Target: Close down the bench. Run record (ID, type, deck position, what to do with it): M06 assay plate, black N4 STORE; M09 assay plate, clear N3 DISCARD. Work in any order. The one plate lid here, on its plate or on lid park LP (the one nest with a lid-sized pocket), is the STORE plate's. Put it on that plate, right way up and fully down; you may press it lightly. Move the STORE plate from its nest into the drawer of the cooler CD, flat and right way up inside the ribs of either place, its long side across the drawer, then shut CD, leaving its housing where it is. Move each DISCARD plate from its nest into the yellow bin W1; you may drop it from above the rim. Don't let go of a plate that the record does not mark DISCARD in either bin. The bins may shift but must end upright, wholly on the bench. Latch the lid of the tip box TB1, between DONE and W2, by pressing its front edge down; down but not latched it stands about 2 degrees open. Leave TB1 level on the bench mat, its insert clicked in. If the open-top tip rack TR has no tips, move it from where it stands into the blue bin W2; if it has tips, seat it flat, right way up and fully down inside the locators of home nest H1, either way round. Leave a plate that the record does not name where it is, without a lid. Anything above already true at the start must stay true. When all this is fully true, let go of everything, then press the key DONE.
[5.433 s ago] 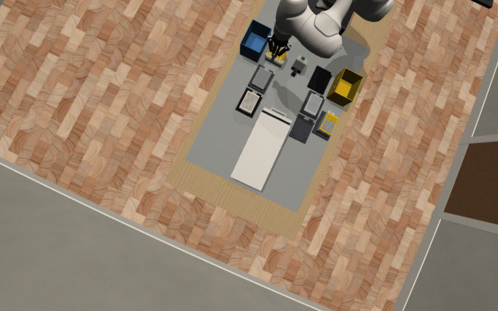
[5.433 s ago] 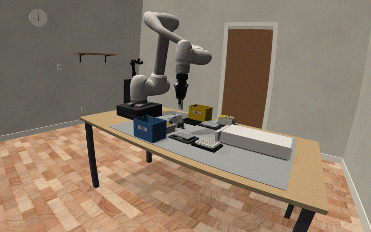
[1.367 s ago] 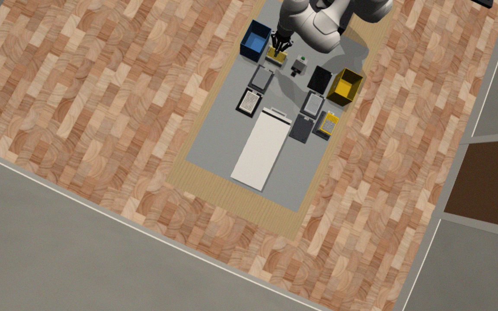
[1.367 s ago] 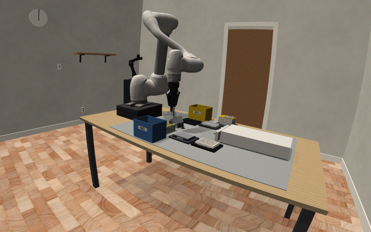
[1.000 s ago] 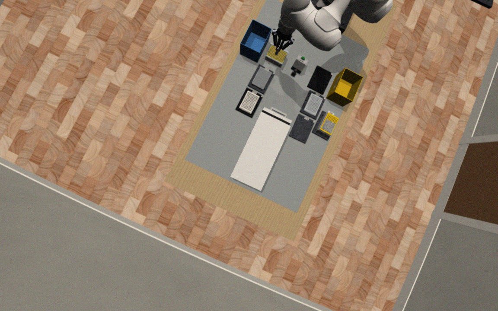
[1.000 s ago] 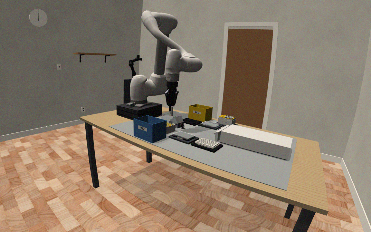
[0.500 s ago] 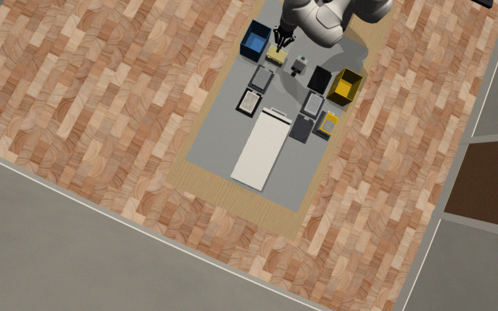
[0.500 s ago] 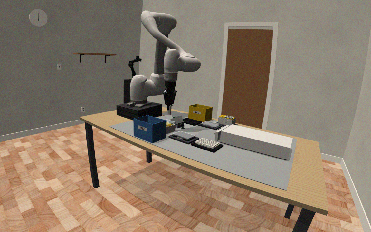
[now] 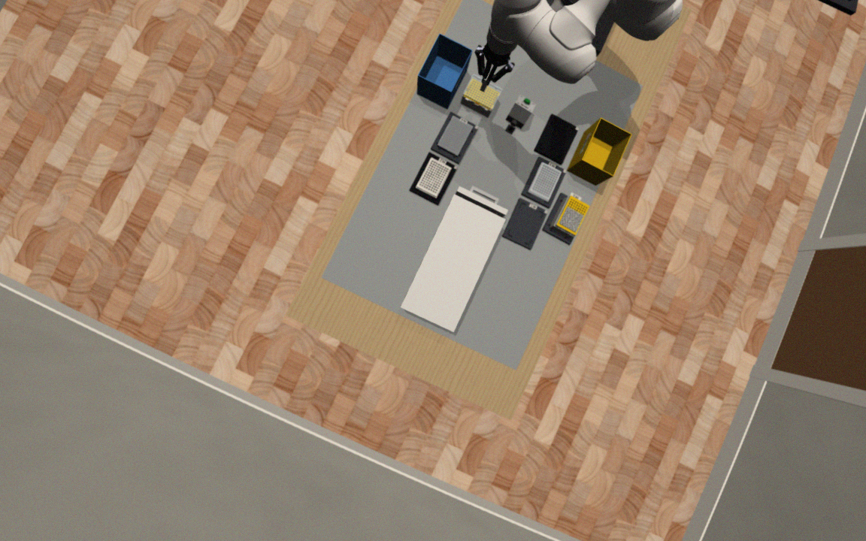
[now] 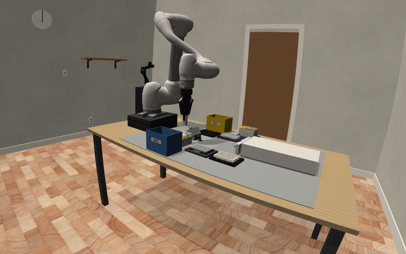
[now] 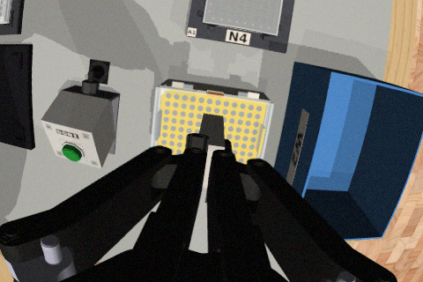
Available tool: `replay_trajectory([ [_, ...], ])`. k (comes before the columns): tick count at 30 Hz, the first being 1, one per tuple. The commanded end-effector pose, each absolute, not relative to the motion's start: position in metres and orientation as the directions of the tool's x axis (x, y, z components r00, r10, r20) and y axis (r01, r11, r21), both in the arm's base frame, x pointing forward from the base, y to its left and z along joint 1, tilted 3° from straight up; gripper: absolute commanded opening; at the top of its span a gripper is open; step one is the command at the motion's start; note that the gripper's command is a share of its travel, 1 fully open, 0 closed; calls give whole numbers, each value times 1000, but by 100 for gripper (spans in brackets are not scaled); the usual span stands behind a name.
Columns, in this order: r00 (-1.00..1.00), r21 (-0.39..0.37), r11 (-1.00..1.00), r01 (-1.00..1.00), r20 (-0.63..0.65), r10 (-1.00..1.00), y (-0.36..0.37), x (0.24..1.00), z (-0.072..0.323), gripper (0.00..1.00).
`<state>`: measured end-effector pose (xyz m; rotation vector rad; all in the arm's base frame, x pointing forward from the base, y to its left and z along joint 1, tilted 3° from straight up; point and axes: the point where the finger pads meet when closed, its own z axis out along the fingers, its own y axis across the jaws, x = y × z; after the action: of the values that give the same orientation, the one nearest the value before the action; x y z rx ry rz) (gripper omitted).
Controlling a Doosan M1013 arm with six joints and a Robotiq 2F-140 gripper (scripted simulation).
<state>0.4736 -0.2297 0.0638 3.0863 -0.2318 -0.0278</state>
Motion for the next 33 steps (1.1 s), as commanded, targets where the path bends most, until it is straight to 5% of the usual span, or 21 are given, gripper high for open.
replay_trajectory([
  [1, 989, 48, -988, -149, -14, -150, -230, 474, 64, 0],
  [33, 989, 48, -988, -149, -14, -150, -227, 475, 119, 0],
])
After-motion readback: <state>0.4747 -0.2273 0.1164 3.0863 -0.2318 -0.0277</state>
